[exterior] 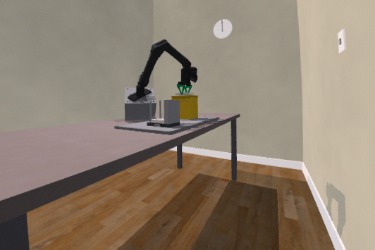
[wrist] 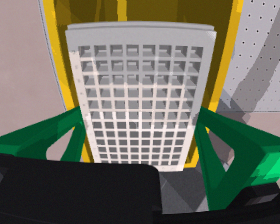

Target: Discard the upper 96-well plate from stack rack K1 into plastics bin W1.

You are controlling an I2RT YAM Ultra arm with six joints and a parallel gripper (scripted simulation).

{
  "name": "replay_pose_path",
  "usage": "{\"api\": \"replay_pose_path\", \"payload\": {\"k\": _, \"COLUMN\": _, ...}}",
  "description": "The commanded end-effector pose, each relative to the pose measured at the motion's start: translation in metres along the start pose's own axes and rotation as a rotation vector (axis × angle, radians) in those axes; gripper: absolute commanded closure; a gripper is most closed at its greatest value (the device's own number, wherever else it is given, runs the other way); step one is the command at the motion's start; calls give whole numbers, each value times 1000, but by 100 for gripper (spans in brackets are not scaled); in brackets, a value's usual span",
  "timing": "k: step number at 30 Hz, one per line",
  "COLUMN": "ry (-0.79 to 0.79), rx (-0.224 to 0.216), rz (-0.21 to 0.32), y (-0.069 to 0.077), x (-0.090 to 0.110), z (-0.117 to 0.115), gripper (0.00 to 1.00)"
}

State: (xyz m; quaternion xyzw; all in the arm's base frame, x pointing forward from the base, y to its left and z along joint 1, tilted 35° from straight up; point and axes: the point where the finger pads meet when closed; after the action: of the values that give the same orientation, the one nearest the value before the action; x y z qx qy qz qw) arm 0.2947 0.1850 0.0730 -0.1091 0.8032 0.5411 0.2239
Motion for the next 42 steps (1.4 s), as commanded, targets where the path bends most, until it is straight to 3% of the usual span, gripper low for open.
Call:
{"api": "replay_pose_path", "payload": {"k": 1, "ry": -7, "rx": -14, "rz": -15, "y": 6, "x": -4, "z": 0, "gripper": 100}}
{"api": "replay_pose_path", "payload": {"k": 17, "ry": -7, "rx": -14, "rz": -15, "y": 6, "x": -4, "z": 0, "gripper": 100}}
{"api": "replay_pose_path", "payload": {"k": 18, "ry": -7, "rx": -14, "rz": -15, "y": 6, "x": -4, "z": 0, "gripper": 0}}
{"api": "replay_pose_path", "payload": {"k": 42, "ry": -7, "rx": -14, "rz": -15, "y": 6, "x": -4, "z": 0, "gripper": 0}}
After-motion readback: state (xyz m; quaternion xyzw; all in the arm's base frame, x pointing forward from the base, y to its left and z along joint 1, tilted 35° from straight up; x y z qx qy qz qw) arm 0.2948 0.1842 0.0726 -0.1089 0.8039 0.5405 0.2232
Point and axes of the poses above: the point where the finger pads meet when closed, its own y axis back along the fingers, its own z axis across the jaws, x = y × z, and after that the axes turned 7 degrees about -y, right-handed
